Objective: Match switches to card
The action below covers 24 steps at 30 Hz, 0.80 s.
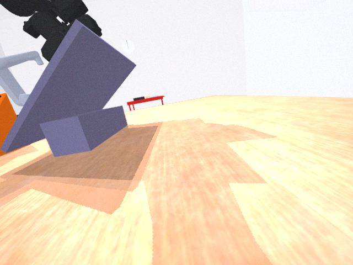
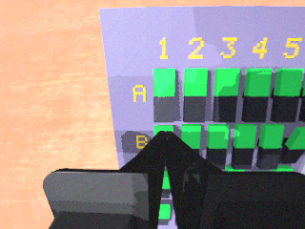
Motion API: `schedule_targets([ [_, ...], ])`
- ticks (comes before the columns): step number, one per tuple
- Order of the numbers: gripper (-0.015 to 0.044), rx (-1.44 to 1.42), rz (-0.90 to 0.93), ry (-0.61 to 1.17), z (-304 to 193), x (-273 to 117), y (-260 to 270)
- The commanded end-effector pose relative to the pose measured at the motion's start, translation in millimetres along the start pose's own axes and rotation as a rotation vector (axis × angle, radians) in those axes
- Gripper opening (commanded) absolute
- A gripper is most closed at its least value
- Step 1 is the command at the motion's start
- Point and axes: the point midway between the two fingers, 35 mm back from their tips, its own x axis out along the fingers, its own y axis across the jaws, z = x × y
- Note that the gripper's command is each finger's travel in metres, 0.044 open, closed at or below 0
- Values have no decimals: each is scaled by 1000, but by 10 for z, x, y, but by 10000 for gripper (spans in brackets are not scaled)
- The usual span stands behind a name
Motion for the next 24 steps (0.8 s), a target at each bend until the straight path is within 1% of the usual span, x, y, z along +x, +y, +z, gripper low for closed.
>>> schedule_targets([
  [1, 0, -9, 2, 4, -15, 15, 9],
  [9, 0, -1, 0, 1, -4, -7, 2],
  [15, 0, -9, 6, -18, -38, -610, 18],
  [22, 0, -9, 5, -19, -46, -631, 0],
  [24, 0, -7, 6, -17, -91, -628, -110],
])
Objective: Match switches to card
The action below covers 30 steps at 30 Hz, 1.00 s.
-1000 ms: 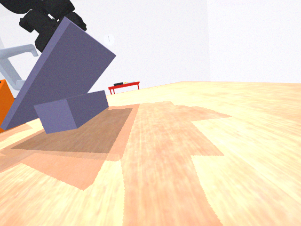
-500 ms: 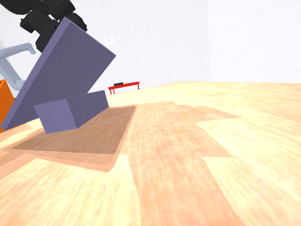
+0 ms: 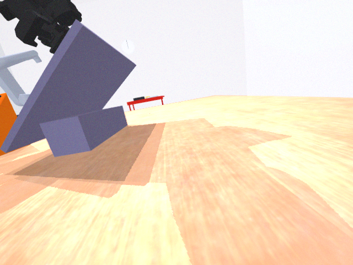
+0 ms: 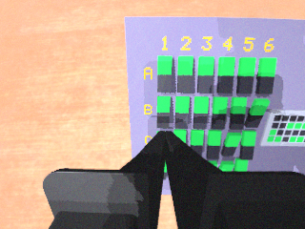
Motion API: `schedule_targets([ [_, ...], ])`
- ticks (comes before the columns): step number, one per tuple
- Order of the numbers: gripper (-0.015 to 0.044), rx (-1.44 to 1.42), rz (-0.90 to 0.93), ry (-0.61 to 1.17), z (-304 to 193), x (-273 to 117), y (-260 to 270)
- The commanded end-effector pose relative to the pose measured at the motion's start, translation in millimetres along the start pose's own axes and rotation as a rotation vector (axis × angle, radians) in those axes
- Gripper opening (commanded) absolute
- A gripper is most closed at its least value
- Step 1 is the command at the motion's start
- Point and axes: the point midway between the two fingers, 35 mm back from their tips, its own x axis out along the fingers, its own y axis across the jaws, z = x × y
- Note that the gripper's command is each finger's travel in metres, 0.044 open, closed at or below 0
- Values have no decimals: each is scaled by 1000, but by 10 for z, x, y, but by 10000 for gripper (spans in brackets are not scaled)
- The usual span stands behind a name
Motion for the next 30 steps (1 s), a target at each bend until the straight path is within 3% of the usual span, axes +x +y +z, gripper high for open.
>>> schedule_targets([
  [1, 0, 11, -3, -1, -71, -27, -211],
  [8, 0, 7, -5, -4, -169, -12, -401],
  [13, 0, 7, -7, -29, -174, 311, -406],
  [30, 0, 7, -8, -31, -174, 471, -413],
])
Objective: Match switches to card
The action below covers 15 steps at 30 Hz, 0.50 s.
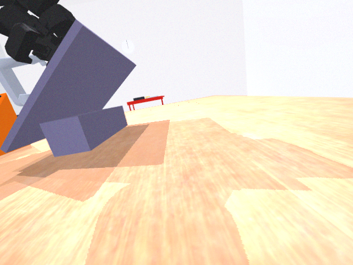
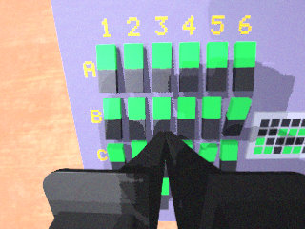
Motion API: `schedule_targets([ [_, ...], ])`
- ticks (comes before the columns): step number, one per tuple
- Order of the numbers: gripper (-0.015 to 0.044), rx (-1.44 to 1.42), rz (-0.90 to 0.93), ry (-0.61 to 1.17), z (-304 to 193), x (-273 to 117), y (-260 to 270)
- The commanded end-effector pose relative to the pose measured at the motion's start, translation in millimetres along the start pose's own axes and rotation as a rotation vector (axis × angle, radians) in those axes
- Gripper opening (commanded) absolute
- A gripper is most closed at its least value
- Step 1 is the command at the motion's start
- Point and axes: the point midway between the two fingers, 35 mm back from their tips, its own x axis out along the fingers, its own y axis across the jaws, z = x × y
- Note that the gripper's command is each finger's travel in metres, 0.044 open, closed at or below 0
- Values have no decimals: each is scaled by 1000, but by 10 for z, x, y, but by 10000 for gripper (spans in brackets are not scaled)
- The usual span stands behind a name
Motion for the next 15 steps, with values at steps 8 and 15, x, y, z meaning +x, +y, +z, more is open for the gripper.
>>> schedule_targets([
  [8, 0, -16, 2, 9, -43, 142, 16],
  [15, 0, -16, 2, 9, -43, 142, 16],
])
